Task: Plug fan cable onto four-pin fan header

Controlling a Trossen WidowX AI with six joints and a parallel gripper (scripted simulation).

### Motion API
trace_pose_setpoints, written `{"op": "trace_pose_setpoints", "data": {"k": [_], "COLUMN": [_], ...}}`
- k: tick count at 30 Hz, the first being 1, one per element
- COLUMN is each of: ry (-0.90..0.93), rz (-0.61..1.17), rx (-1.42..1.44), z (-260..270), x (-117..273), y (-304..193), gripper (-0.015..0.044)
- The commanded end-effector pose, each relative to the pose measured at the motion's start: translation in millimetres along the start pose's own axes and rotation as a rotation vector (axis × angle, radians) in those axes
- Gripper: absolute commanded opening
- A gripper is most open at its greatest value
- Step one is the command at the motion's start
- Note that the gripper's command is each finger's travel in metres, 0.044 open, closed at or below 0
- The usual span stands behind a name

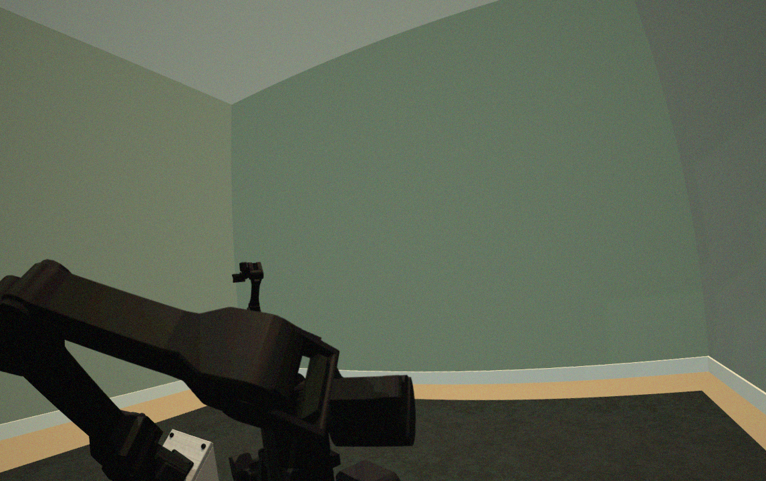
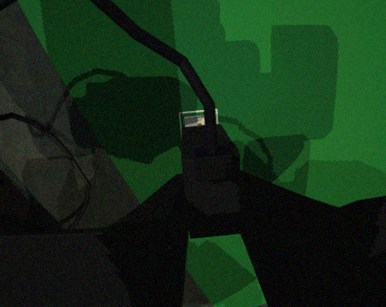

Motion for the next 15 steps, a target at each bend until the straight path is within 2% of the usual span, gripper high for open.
{"op": "trace_pose_setpoints", "data": {"k": [1, 15], "ry": [0.002, 0.002], "rz": [0.005, 0.005], "rx": [0.001, -0.012], "z": [-0.5, -0.5], "x": [0.3, 0.4], "y": [0.0, -2.0], "gripper": [0.0000, 0.0000]}}
Point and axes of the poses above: the point midway between the two fingers, 35 mm back from their tips, its own x axis back along the fingers, its own z axis across the jaws, y = z × x, the point moved 6 cm from there along x, back along the fingers, and after that the axes turned 1 degree about -x, right-handed, at the moved point
